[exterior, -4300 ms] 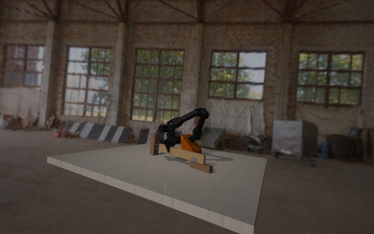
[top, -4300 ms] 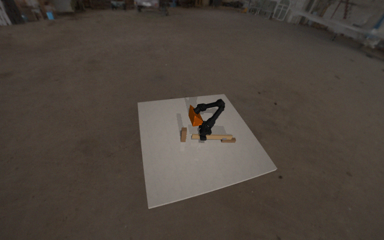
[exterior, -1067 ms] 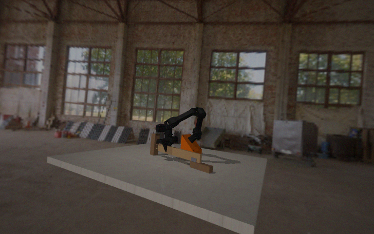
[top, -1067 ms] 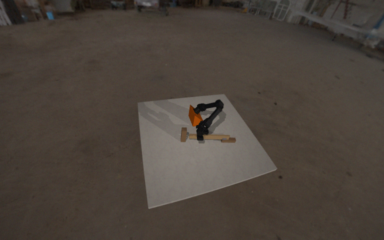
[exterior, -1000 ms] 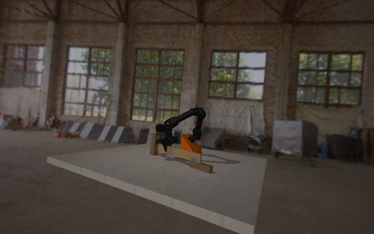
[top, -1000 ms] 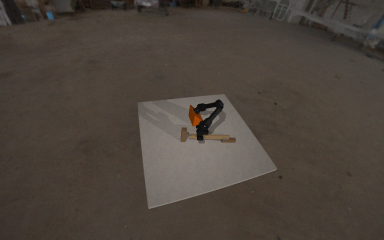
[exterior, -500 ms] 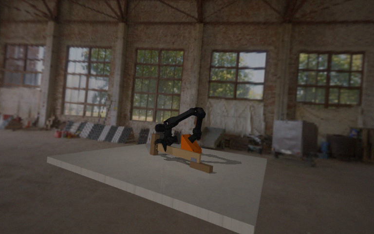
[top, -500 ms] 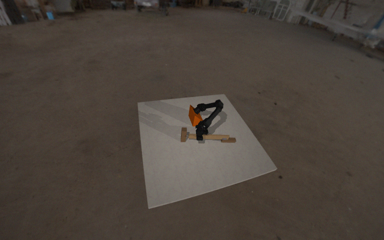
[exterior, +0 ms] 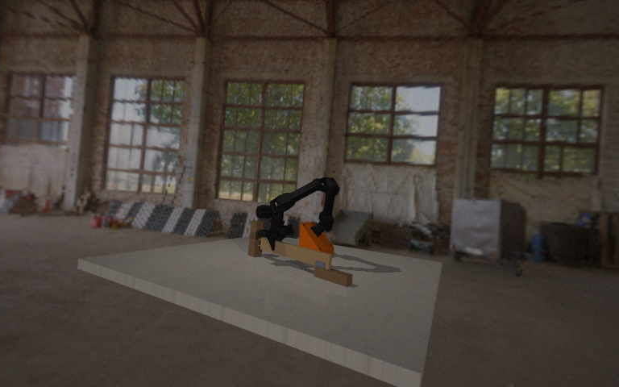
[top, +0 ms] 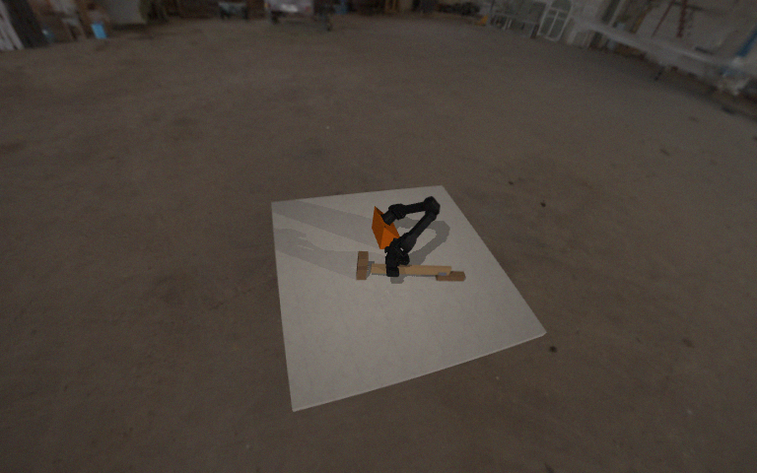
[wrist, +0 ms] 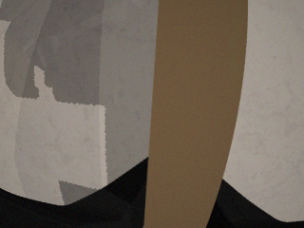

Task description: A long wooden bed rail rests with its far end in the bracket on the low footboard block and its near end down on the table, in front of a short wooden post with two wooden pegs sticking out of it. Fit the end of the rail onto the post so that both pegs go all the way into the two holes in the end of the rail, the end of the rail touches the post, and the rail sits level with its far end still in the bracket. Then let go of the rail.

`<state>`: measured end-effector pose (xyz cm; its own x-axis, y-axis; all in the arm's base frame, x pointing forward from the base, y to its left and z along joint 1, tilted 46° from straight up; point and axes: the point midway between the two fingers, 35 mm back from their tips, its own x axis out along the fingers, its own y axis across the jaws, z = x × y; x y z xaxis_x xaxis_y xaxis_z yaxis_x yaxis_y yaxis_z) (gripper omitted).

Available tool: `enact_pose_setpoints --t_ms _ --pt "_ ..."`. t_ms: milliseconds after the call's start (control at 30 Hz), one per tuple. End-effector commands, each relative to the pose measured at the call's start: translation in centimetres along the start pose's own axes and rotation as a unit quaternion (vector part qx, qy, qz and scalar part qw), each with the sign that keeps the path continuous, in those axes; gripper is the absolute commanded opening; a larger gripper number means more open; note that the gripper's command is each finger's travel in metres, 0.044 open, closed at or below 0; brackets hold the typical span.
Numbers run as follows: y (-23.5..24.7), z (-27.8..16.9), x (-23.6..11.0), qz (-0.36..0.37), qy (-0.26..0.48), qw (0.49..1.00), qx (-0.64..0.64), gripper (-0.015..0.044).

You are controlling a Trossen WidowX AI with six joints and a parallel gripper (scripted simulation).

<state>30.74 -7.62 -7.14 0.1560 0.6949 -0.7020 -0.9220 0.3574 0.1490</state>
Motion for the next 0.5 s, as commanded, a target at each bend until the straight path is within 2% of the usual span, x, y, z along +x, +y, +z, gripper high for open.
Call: enact_pose_setpoints --t_ms 0,467 --pt "-0.13 -0.2 -0.08 -0.002 0.001 1.0 -0.001 0.0" --pt "-0.15 -0.63 -0.18 -0.002 0.002 1.0 -0.001 0.0"
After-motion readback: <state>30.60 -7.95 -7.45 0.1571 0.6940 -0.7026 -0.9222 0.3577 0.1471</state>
